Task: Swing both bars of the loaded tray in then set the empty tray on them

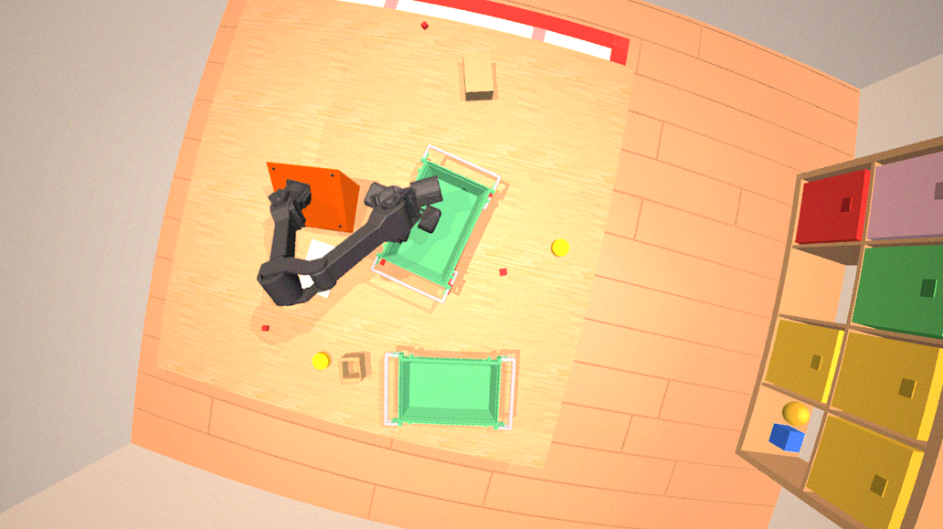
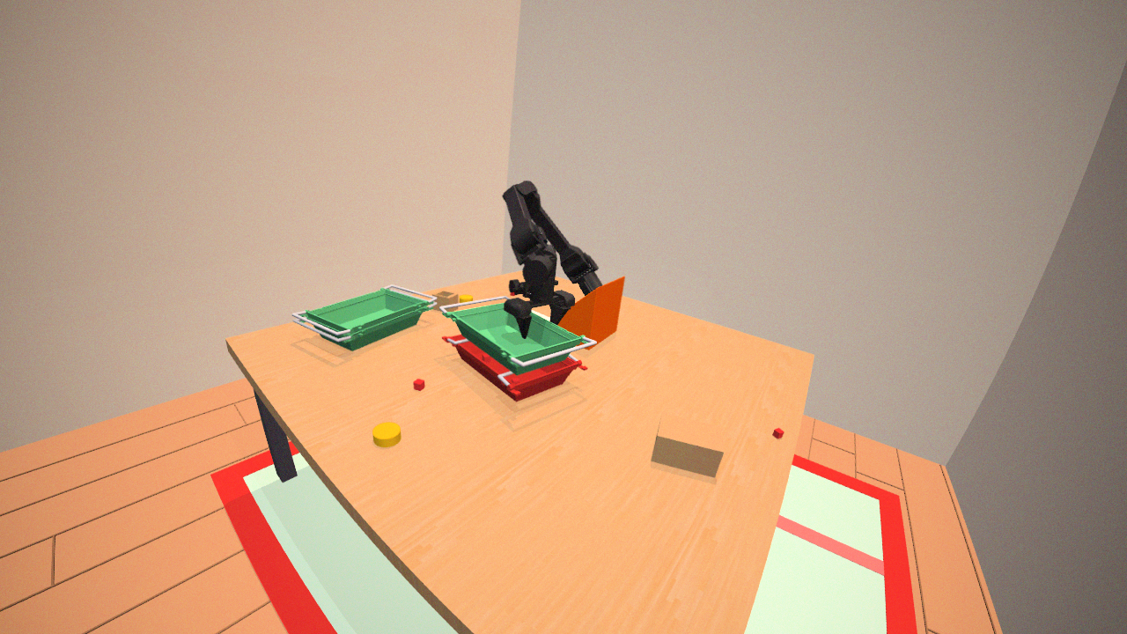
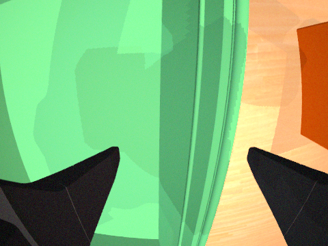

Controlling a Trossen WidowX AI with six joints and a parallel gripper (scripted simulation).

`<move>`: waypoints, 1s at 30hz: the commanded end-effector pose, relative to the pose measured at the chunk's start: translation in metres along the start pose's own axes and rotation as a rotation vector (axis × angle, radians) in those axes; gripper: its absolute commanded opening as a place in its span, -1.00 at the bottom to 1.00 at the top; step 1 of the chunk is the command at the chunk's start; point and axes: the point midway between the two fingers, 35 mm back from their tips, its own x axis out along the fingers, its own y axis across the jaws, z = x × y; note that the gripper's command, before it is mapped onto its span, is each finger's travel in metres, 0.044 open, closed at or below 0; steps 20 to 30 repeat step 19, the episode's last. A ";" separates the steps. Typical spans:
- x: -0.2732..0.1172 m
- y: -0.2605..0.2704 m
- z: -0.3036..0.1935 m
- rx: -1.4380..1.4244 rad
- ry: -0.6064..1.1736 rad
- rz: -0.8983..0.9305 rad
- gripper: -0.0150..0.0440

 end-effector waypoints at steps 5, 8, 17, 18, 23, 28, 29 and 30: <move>-0.038 0.005 -0.004 0.004 0.012 0.001 1.00; -0.057 0.006 -0.005 0.003 0.014 0.000 1.00; -0.107 0.001 0.000 0.001 0.009 -0.003 1.00; -0.107 0.001 0.000 0.001 0.009 -0.003 1.00; -0.101 0.000 -0.002 -0.005 0.010 0.003 1.00; -0.101 0.000 -0.002 -0.005 0.010 0.003 1.00; -0.101 0.000 -0.002 -0.005 0.010 0.003 1.00; -0.101 0.000 -0.002 -0.005 0.010 0.003 1.00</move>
